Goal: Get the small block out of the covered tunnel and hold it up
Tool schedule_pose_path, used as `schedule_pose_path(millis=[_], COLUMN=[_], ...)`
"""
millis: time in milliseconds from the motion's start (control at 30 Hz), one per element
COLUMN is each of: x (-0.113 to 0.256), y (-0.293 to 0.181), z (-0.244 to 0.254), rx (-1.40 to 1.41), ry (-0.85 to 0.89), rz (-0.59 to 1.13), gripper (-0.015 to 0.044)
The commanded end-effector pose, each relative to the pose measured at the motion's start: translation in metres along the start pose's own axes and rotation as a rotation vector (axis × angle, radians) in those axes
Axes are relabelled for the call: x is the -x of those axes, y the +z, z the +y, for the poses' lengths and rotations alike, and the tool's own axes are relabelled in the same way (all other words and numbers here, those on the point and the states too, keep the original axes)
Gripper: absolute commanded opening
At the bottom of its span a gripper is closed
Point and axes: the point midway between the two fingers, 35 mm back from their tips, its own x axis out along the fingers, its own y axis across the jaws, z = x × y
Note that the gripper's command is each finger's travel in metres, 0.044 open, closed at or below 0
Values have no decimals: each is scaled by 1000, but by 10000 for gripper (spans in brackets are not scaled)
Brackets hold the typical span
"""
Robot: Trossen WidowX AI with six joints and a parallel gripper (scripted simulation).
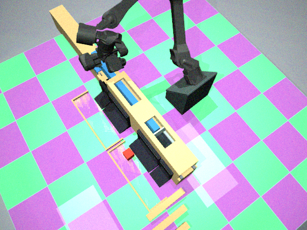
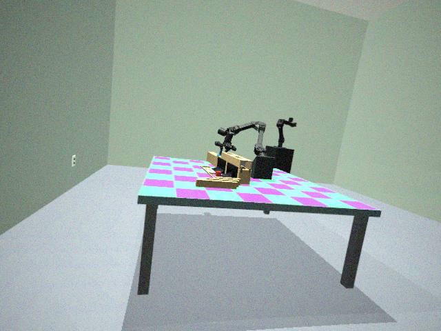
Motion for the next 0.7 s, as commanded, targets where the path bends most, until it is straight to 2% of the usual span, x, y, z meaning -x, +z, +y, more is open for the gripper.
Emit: schedule_pose_path(millis=[0,267,300,667], x=[3,7,5,19], y=[33,58,16,11], z=[-1,2,2,-2], rx=[42,47,-28,-1], ry=[-21,-23,9,-4], rz=[-62,-60,41,4], gripper=[0,0,26,315])
